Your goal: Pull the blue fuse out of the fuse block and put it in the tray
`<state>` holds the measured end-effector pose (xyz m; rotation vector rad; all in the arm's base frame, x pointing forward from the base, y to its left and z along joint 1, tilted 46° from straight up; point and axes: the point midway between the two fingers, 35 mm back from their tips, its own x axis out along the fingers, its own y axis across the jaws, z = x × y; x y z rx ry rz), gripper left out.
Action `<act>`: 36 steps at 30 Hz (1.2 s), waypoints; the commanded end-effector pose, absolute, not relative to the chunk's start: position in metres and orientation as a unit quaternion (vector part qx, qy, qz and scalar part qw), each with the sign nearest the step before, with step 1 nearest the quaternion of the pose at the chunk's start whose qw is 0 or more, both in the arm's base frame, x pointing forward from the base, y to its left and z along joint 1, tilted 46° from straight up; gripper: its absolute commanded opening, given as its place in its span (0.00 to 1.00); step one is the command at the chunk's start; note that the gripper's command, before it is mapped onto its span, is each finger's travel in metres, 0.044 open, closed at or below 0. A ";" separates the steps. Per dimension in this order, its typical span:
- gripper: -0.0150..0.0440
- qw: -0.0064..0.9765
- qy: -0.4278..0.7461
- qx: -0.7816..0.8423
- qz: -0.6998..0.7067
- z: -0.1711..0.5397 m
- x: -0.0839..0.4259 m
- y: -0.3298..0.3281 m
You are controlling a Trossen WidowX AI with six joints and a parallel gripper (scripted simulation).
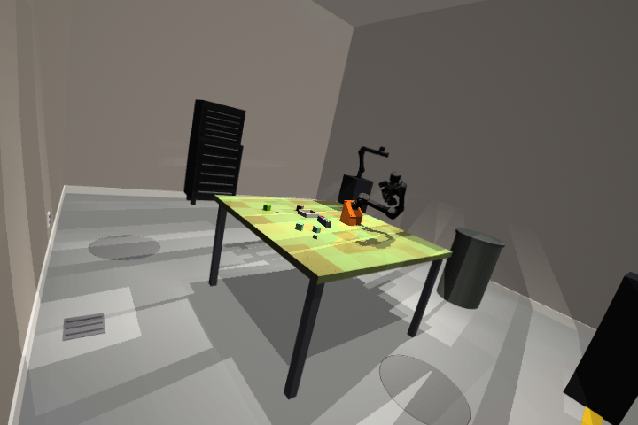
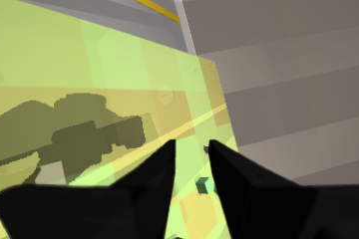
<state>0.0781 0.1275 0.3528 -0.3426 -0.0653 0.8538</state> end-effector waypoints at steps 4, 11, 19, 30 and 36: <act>0.38 0.899 -0.007 -0.141 0.413 0.353 0.092 0.117; 0.38 0.903 0.110 -0.060 0.411 0.335 0.160 0.075; 0.38 0.870 0.263 0.066 0.411 0.280 0.228 0.055; 0.38 0.753 0.510 0.214 0.356 0.148 0.288 0.064; 0.38 0.652 0.644 0.279 0.287 0.061 0.292 0.088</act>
